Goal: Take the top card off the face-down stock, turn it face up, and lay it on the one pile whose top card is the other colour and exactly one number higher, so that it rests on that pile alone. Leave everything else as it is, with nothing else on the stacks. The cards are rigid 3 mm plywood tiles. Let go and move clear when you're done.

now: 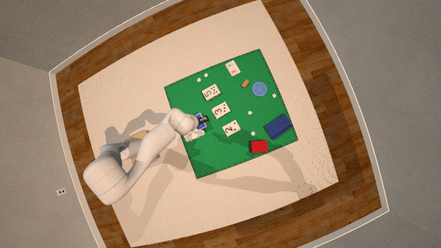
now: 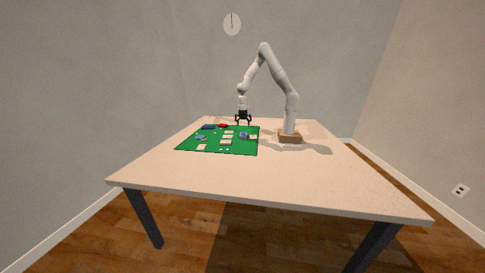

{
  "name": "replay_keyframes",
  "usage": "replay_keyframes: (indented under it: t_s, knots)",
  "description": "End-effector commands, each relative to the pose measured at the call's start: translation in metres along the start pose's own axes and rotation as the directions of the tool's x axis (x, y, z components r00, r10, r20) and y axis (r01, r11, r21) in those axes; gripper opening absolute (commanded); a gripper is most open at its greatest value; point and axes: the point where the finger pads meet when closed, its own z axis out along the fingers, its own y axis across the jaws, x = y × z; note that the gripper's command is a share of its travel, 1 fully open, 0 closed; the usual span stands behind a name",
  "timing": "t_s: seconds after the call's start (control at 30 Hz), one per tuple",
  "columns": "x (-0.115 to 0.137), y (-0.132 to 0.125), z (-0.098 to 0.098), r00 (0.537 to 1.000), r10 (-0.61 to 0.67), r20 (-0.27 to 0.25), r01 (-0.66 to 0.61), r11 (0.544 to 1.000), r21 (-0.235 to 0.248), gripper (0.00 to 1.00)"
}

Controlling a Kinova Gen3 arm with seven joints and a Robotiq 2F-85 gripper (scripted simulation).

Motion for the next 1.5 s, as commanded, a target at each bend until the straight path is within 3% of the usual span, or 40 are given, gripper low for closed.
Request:
replay_keyframes:
  t_s: [0.0, 0.73, 1.47]
  knots:
    - [-0.002, 0.0, -0.001, 1.0, -0.006, -0.001, 0.006, 1.0, 0.002, 1.0]
    - [-0.011, 0.002, -0.001, 0.994, -0.104, -0.028, 0.104, 0.994, 0.016, 1.0]
    - [-0.012, 0.002, -0.001, 0.992, -0.121, -0.032, 0.121, 0.992, 0.018, 1.0]
